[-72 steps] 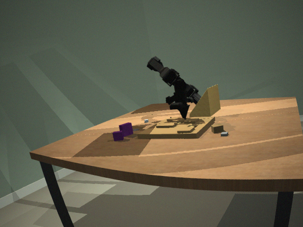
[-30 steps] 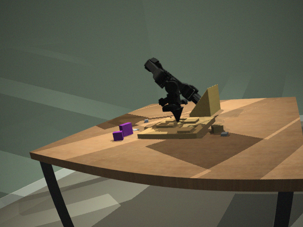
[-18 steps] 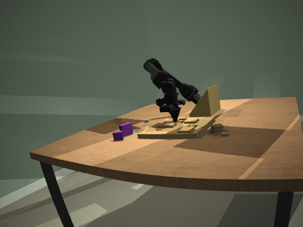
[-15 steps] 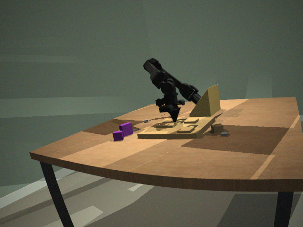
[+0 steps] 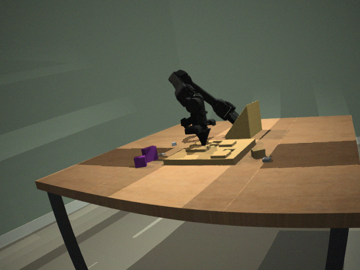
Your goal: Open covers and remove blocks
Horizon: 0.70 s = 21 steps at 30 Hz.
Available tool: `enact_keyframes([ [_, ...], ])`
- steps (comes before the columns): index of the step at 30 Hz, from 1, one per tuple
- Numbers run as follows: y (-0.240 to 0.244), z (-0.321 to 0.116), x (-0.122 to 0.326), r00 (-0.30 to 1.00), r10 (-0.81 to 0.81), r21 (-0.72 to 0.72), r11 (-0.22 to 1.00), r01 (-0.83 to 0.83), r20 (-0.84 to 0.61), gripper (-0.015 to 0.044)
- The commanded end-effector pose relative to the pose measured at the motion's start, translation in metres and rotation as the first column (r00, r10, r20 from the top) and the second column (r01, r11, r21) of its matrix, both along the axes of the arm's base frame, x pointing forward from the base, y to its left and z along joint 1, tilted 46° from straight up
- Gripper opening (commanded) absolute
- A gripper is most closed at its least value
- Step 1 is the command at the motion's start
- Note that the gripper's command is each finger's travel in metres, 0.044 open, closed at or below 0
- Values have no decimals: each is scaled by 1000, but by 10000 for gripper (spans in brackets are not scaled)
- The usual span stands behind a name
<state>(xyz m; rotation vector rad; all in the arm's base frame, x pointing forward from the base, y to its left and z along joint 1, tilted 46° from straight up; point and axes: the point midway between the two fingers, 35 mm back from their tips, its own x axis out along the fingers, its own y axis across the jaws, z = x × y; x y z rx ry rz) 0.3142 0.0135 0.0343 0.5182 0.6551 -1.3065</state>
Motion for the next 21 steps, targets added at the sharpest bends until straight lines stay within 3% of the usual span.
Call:
enact_keyframes([
  [1, 1, 3, 1, 1000, 1, -3, 1000, -1, 0, 0],
  [21, 19, 21, 0, 1000, 1, -1, 1000, -1, 0, 0],
])
